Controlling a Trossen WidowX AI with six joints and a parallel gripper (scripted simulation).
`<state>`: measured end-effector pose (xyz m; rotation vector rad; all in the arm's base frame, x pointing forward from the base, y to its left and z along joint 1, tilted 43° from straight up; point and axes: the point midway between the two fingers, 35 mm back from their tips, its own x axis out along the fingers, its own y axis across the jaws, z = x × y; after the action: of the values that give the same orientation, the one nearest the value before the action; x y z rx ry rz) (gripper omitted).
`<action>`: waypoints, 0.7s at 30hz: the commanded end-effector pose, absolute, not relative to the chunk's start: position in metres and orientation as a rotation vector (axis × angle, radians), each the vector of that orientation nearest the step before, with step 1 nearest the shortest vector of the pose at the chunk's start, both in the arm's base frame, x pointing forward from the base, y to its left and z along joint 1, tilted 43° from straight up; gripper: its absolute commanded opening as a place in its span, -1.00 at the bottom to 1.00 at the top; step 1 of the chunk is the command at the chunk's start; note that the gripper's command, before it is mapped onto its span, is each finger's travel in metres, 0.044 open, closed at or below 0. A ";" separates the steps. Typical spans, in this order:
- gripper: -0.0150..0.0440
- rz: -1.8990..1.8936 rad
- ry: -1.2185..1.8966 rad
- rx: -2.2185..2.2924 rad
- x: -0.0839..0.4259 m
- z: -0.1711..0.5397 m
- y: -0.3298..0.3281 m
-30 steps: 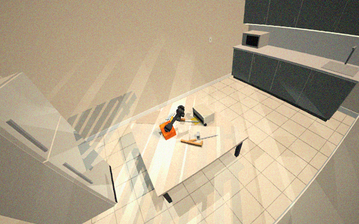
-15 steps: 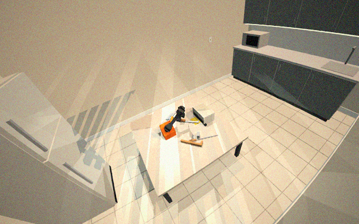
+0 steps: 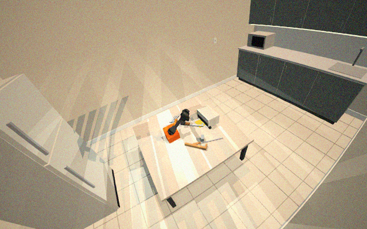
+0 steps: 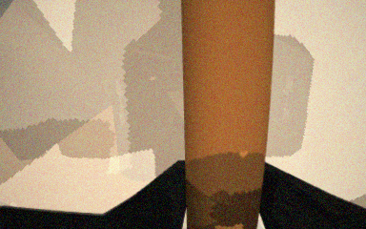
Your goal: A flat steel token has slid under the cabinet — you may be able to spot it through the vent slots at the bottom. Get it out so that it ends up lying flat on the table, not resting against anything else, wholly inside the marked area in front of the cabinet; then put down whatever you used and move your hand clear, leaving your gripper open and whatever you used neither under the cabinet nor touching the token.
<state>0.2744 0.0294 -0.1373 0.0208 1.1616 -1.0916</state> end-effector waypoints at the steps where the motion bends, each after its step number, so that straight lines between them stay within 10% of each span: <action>1: -0.49 -1.082 1.146 0.014 0.276 -0.131 0.028; 21: -0.49 -1.083 1.146 0.013 0.273 -0.117 0.011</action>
<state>0.2702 0.0126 -0.1217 0.0197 1.1617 -1.0916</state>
